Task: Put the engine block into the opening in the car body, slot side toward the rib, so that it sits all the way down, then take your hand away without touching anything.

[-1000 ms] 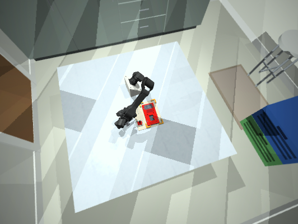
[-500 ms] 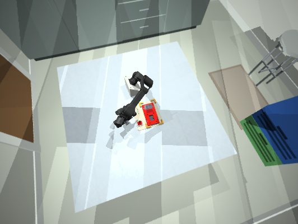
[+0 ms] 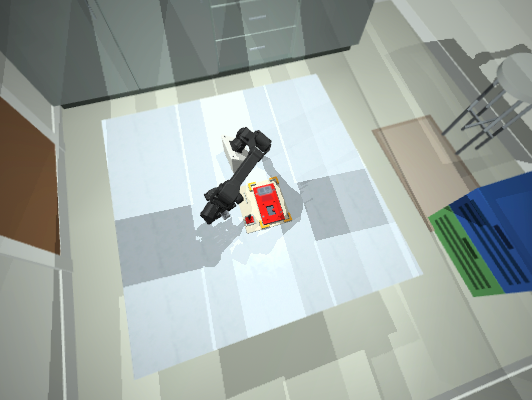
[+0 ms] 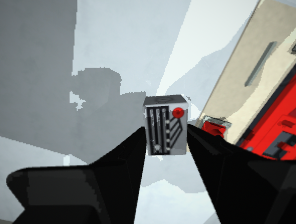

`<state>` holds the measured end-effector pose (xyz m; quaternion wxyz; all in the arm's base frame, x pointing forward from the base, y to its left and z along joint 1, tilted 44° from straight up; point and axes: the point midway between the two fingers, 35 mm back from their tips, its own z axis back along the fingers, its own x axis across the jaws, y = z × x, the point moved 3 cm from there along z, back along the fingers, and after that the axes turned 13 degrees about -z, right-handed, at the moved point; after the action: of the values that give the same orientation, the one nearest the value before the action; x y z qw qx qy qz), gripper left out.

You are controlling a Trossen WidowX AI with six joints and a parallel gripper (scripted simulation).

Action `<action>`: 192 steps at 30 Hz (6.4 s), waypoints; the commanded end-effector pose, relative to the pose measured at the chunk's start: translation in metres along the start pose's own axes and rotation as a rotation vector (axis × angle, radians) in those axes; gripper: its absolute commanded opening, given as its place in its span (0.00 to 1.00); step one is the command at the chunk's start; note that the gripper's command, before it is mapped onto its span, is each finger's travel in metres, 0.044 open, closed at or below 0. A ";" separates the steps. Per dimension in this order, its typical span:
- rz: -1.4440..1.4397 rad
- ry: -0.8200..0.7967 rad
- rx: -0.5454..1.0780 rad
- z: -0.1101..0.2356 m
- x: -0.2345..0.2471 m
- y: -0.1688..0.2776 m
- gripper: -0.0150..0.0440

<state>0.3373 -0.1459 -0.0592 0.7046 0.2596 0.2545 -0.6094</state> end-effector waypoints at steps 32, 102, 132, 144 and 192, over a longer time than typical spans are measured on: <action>0.696 -0.022 -0.008 0.020 -0.057 0.027 0.25; 2.837 0.004 0.019 -0.041 -0.220 0.044 0.52; 2.660 0.005 0.018 -0.041 -0.220 0.045 0.52; 2.879 0.003 0.019 -0.041 -0.219 0.045 0.52; 2.654 0.005 0.018 -0.041 -0.218 0.044 0.52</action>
<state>0.3520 0.0454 0.0608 0.7443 0.3087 -0.2013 0.5570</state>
